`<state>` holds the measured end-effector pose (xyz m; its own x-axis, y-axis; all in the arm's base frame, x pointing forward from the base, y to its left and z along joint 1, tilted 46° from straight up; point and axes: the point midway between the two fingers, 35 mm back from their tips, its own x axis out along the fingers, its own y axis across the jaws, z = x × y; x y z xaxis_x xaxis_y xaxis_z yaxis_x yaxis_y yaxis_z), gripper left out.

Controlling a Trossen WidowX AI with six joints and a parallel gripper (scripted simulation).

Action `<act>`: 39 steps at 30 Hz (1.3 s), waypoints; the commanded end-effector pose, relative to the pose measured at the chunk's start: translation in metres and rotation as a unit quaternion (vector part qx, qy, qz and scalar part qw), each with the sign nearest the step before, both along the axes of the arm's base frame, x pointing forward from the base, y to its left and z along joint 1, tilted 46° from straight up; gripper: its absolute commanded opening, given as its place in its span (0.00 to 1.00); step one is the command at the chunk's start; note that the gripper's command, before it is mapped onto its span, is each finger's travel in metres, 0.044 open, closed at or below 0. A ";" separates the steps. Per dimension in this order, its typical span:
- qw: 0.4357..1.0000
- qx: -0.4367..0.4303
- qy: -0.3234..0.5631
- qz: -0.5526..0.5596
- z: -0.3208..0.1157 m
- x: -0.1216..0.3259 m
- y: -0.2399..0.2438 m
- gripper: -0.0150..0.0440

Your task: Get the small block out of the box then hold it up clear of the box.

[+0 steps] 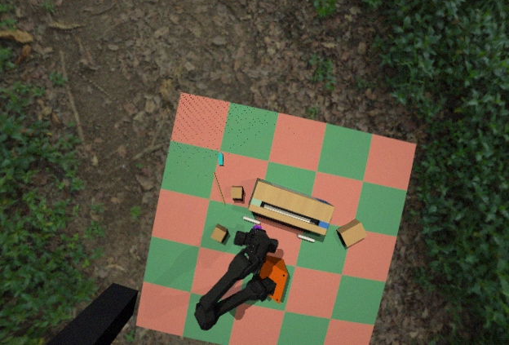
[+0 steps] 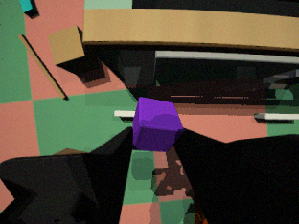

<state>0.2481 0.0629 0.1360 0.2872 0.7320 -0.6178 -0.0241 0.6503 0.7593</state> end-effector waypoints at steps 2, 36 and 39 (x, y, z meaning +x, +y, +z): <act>0.996 0.034 0.066 -0.056 0.002 -0.003 -0.003 0.25; 0.675 0.271 0.545 -0.418 0.021 -0.023 -0.023 0.25; 0.625 0.287 0.578 -0.439 0.023 -0.025 -0.024 0.25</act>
<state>0.2244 0.0399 0.1565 0.3304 0.7989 -0.5026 0.9428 -0.3047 0.1354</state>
